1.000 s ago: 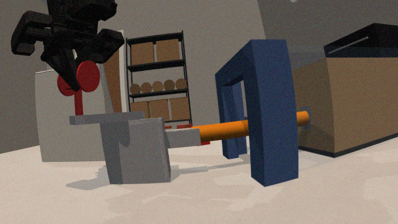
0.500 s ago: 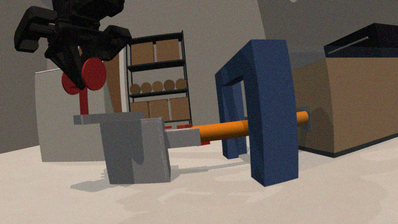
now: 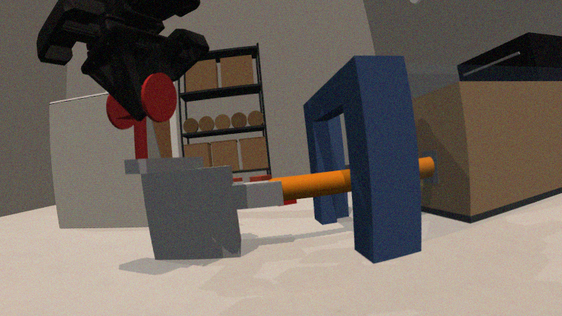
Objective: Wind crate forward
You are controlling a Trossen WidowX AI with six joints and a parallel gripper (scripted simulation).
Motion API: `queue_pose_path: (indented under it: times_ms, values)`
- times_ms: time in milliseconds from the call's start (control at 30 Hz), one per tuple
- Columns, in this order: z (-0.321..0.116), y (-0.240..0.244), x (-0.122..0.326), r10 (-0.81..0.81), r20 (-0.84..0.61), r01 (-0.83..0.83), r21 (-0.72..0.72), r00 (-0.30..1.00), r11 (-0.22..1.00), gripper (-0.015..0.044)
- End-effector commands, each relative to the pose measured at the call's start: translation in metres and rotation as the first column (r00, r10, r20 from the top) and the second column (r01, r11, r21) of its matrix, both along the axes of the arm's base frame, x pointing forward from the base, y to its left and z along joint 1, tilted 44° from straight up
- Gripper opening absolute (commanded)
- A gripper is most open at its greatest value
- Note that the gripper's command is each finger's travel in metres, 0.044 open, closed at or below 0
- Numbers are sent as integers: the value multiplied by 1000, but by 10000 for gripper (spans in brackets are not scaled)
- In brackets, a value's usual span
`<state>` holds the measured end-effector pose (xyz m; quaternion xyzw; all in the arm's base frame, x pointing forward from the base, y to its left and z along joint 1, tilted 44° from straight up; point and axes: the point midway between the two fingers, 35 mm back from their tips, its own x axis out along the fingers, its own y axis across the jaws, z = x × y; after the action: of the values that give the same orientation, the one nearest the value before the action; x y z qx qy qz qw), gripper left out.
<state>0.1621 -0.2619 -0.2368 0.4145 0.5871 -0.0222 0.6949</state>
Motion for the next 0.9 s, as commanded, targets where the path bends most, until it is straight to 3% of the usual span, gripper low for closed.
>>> queue_pose_path:
  times_ms: [0, 867]
  values:
    - [-2, 1, 15, 4, 23, -4, 2, 1000, 1000, 0]
    - [0, 6, 52, 4, 27, -4, 3, 1000, 1000, 0]
